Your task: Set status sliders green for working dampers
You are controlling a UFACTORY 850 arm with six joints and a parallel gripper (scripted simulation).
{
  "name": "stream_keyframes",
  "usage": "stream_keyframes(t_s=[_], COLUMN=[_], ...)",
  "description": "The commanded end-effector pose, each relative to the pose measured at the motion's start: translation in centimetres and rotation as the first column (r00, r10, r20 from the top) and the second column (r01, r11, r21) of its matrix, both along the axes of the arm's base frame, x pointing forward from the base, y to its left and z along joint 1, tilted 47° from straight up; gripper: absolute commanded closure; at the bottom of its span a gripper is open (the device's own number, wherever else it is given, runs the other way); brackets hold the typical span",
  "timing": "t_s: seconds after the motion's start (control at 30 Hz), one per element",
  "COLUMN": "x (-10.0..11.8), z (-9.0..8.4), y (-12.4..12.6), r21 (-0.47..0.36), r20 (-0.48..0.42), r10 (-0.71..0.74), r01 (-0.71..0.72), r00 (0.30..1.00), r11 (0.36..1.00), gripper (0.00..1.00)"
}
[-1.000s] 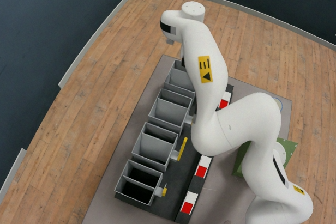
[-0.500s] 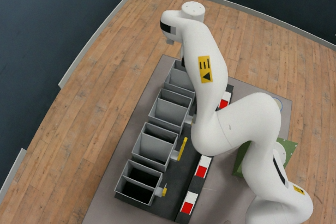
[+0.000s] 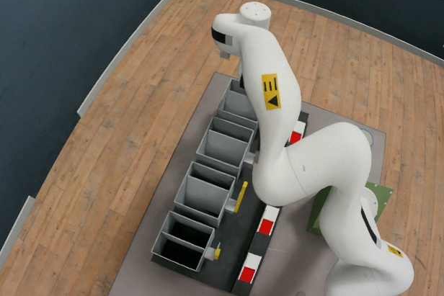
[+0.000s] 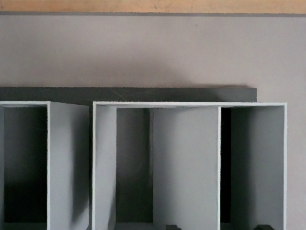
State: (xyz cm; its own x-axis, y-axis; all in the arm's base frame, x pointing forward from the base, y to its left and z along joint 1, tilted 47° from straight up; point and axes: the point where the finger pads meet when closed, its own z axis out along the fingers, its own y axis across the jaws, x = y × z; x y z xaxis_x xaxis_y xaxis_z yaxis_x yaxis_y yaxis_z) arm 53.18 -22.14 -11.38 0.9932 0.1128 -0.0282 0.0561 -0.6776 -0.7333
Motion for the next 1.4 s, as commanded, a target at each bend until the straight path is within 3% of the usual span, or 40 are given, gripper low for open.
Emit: stream_keyframes(t_s=[0.0, 1.0, 1.07, 1.1, 1.37], x=[0.1, 0.1, 0.4, 0.5, 0.6], z=[0.1, 0.2, 1.5, 3.0, 6.6], y=[-0.1, -0.1, 1.1, 2.3, 5.5], r21=[-0.001, -0.001, -0.001, 0.0, 0.001], r20=[0.002, 0.002, 0.003, 0.004, 0.004], r10=[-0.001, -0.001, -0.001, 0.0, 0.0], r01=[0.001, 0.001, 0.001, 0.0, 0.0], r00=[1.0, 1.0, 1.0, 1.0, 1.0], r11=[1.0, 1.0, 1.0, 1.0, 1.0], gripper=[0.61, 0.61, 0.61, 0.61, 0.61])
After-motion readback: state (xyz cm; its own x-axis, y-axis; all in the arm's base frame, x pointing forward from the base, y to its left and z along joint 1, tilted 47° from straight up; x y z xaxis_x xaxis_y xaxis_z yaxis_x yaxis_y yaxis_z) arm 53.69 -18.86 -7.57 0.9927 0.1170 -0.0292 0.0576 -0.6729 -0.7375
